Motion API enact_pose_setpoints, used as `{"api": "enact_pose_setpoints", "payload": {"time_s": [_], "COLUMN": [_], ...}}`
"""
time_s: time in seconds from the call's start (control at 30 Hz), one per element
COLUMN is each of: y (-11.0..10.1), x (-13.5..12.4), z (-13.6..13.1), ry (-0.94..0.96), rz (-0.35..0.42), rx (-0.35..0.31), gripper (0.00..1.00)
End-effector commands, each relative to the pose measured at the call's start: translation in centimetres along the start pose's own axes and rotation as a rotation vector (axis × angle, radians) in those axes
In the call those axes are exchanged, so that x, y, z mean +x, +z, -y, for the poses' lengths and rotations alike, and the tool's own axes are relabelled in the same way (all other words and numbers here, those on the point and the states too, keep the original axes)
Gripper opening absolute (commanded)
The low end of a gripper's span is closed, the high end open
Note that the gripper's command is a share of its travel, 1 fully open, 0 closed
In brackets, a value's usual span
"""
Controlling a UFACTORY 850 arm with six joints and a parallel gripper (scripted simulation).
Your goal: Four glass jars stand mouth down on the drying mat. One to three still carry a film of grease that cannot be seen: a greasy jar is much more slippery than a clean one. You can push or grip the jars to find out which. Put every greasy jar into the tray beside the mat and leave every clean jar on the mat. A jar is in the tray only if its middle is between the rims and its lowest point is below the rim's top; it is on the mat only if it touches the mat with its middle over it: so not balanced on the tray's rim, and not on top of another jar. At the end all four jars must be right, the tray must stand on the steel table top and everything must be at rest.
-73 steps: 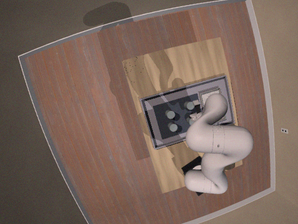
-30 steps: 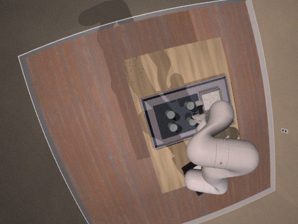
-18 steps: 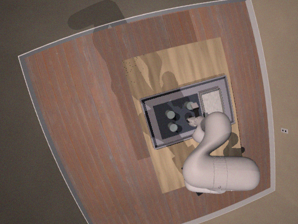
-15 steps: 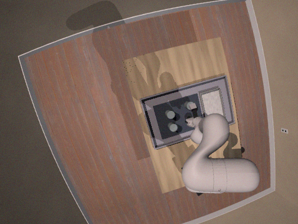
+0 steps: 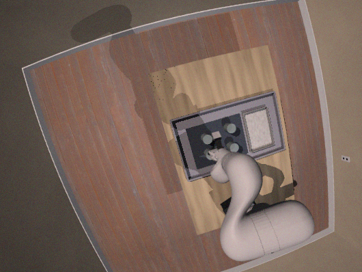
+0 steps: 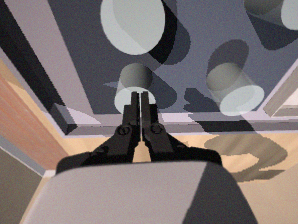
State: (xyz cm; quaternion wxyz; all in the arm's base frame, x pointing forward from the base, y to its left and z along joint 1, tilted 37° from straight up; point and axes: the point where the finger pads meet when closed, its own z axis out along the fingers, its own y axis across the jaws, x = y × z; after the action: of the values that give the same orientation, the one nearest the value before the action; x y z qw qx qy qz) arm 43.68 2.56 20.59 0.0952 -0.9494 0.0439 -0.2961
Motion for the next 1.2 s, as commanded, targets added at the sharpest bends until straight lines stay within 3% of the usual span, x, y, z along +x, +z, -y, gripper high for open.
{"api": "enact_pose_setpoints", "payload": {"time_s": [0.0,0.43,1.17], "y": [1.0,7.2,7.7], "x": [0.1,0.2,0.4], "z": [0.6,0.4,0.4], "ry": [-0.001,-0.001,-0.001], "rz": [-0.014,-0.014,-0.014], "rx": [-0.023,-0.023,-0.023], "gripper": [0.00,0.00,0.00]}}
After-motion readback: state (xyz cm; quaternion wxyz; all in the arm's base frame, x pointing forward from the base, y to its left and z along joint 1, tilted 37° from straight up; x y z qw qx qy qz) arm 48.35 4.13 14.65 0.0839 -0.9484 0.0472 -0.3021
